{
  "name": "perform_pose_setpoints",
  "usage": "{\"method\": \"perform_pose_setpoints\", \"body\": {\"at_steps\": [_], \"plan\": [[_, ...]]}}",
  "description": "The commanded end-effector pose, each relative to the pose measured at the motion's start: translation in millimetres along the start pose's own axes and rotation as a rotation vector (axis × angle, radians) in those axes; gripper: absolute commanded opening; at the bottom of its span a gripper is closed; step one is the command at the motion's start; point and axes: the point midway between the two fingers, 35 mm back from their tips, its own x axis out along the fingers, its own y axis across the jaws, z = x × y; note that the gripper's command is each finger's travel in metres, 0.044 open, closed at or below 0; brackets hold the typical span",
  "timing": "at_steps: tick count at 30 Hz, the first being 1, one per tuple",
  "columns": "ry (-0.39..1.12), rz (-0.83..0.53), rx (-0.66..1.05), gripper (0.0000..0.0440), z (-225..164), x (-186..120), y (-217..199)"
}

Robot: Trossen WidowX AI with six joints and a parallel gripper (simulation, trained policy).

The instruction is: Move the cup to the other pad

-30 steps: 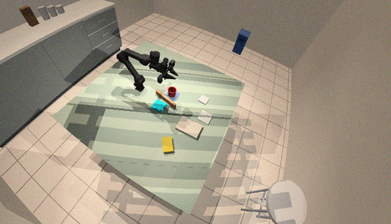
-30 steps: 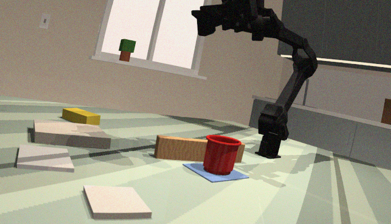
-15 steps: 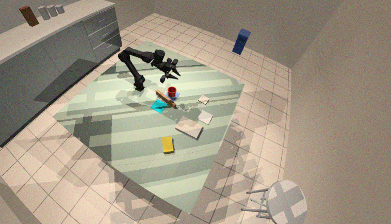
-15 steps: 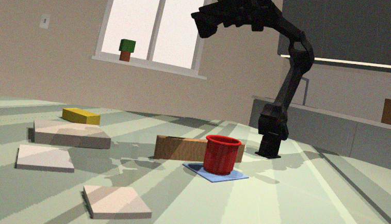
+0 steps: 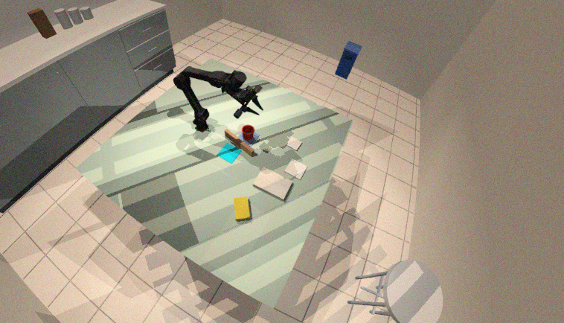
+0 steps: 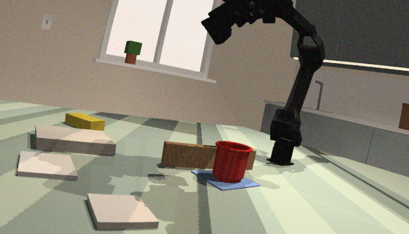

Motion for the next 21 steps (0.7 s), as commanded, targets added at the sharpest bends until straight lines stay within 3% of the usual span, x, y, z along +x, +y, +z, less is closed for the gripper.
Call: {"method": "perform_pose_setpoints", "body": {"at_steps": [1,21], "plan": [[0.048,-0.013,0.046,0.013,-4,3,3],[0.294,-0.172,0.265,0.0118,-37,19,6]]}}
